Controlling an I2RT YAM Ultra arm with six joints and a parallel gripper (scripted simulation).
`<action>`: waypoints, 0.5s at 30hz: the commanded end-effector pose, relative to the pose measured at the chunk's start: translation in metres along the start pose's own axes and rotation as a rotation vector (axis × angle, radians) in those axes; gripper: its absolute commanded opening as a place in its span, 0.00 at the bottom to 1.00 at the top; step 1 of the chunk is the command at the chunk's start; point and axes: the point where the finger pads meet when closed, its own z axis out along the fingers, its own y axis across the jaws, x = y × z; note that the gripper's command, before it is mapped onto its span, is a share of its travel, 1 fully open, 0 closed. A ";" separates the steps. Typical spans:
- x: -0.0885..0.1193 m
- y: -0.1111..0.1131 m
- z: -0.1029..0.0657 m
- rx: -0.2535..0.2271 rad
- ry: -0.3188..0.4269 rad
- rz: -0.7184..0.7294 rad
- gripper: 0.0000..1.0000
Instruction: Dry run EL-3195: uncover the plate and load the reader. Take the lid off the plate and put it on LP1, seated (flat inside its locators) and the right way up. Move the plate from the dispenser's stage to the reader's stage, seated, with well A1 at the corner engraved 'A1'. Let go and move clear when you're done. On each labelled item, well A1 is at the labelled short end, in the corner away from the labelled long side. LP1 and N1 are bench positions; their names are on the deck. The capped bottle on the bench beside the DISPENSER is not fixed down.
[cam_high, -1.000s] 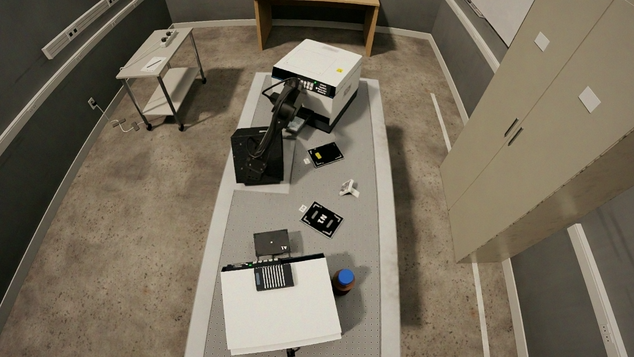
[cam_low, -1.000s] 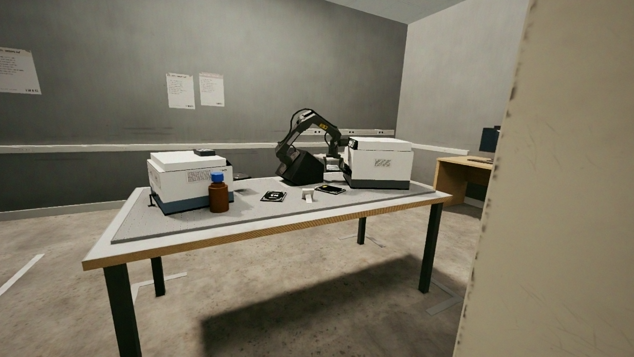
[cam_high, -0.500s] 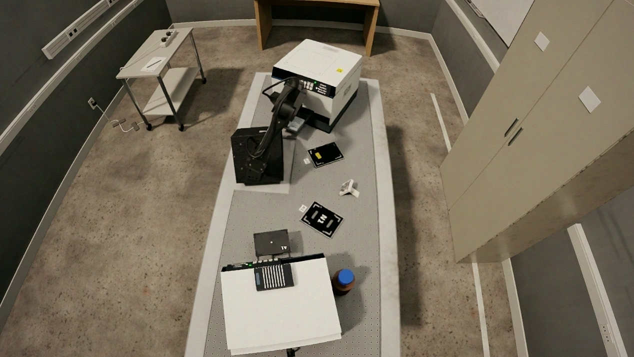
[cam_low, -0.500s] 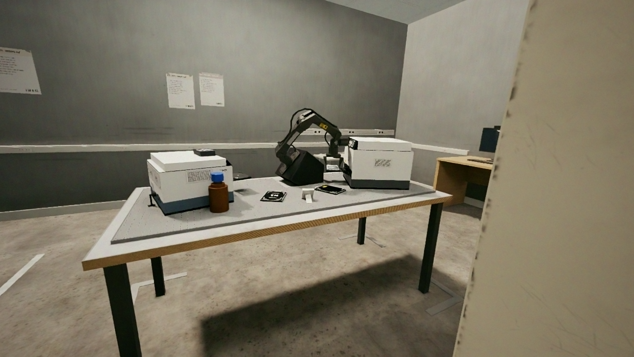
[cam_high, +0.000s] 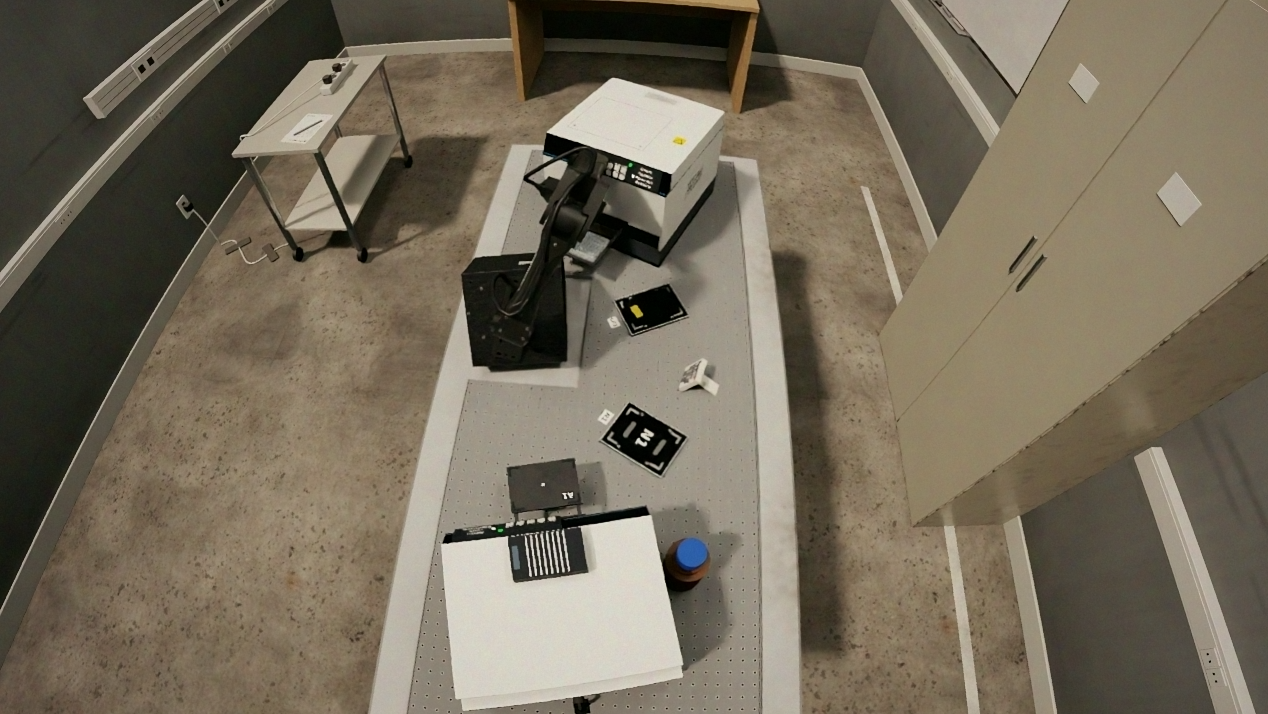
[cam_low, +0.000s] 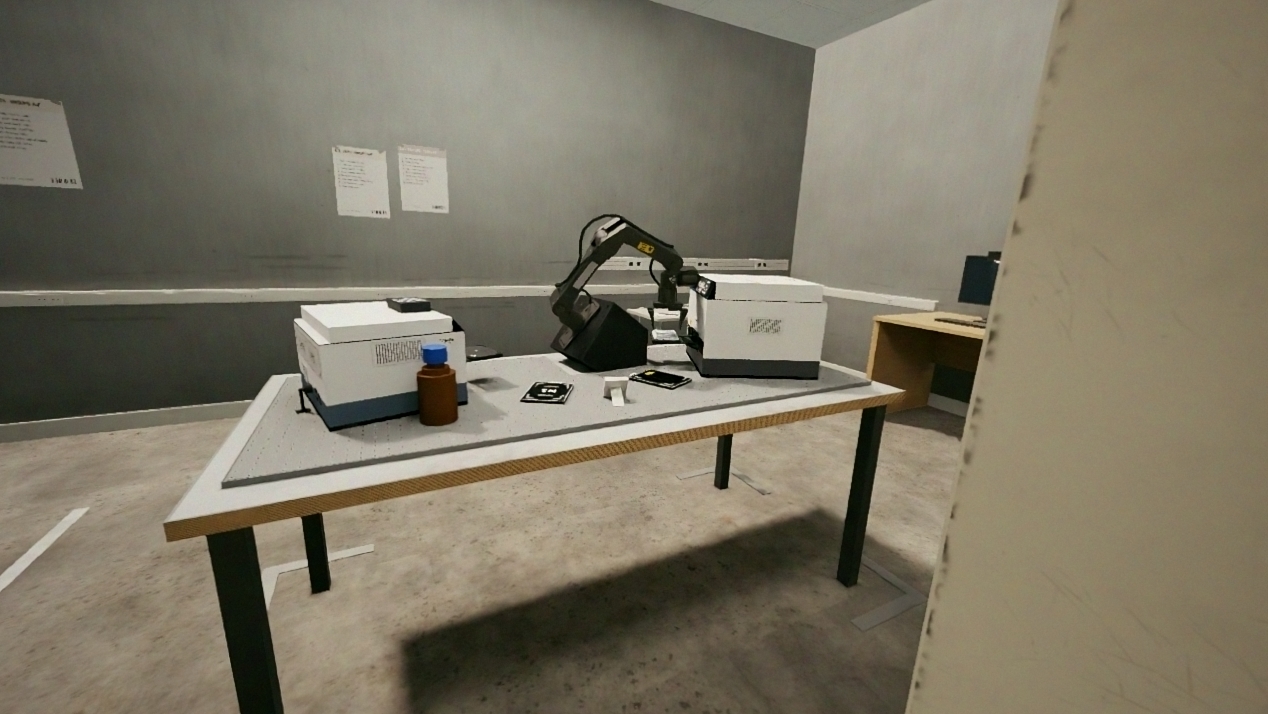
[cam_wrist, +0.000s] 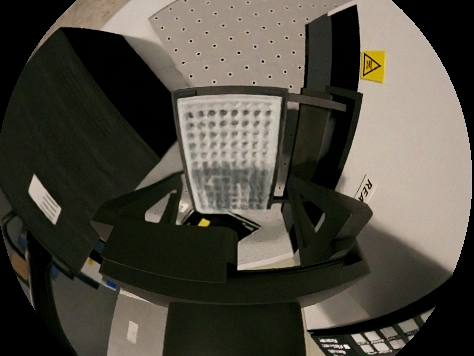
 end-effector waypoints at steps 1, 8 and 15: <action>-0.001 -0.003 -0.022 0.026 -0.013 0.006 1.00; -0.001 -0.003 -0.032 0.026 -0.013 0.006 1.00; -0.001 -0.002 -0.039 0.026 -0.014 0.005 1.00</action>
